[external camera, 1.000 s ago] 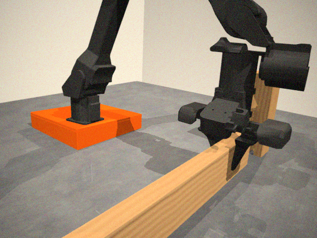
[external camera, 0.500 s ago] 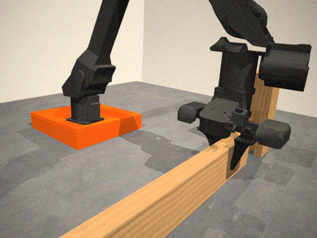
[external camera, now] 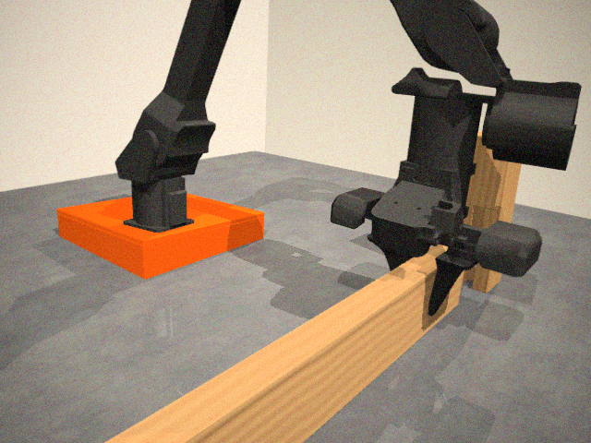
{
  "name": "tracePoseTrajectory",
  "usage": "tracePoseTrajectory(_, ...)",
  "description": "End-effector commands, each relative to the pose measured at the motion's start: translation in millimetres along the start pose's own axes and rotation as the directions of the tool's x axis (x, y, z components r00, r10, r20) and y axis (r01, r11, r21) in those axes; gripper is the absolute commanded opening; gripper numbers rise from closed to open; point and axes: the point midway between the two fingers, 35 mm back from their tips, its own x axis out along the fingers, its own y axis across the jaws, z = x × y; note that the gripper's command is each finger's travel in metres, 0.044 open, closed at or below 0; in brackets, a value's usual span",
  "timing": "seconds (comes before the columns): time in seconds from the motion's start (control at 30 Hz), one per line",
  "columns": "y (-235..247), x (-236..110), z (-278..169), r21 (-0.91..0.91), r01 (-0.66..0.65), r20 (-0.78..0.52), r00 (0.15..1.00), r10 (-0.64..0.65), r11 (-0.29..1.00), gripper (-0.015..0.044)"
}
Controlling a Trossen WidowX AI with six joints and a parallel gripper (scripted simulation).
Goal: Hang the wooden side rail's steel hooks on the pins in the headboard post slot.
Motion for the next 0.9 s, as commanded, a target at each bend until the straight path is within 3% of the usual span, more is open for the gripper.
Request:
tracePoseTrajectory(0.0,3.0,-6.5,0.0,0.010,-0.015,-0.002,1.000,0.015,1.000,0.0000)
tracePoseTrajectory(0.87,3.0,-10.8,0.0,0.010,-0.015,-0.002,1.000,0.015,1.000,0.0000)
